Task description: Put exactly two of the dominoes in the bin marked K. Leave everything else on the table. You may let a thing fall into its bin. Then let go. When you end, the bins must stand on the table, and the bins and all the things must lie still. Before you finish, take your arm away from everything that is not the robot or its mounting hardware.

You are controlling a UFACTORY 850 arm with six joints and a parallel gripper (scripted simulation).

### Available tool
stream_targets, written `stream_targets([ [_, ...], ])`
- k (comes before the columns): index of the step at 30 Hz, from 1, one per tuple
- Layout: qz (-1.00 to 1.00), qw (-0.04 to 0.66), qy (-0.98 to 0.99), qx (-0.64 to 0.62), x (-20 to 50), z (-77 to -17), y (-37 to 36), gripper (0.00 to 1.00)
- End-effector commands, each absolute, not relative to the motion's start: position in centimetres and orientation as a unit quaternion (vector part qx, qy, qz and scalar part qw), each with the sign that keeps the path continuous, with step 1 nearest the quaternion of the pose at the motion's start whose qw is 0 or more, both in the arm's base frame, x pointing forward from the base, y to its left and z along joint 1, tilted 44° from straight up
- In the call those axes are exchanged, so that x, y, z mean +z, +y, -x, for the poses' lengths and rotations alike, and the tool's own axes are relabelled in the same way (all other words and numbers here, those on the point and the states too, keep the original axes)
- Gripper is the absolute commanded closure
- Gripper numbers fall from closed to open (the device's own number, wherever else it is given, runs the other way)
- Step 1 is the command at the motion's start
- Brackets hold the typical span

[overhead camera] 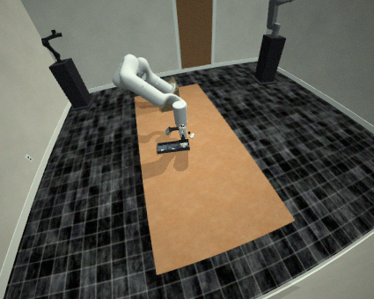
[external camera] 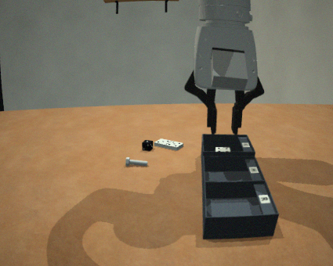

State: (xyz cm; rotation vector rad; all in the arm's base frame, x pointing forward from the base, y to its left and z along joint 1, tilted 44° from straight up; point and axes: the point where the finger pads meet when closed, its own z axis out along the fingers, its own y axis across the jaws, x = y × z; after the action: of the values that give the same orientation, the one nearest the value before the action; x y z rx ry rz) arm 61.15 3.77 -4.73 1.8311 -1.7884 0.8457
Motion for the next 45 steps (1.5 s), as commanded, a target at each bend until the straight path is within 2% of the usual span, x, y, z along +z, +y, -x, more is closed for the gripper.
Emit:
stream_targets([
  [1,-0.663,0.221,-0.647,0.306,-4.4,-61.1,4.1,0.69],
  [7,-0.663,0.221,-0.647,0.306,-4.4,-61.1,4.1,0.69],
  [8,-0.663,0.221,-0.647,0.306,-4.1,-61.1,4.4,0.00],
  [45,-0.663,0.221,-0.647,0.306,5.3,-59.5,13.5,0.00],
])
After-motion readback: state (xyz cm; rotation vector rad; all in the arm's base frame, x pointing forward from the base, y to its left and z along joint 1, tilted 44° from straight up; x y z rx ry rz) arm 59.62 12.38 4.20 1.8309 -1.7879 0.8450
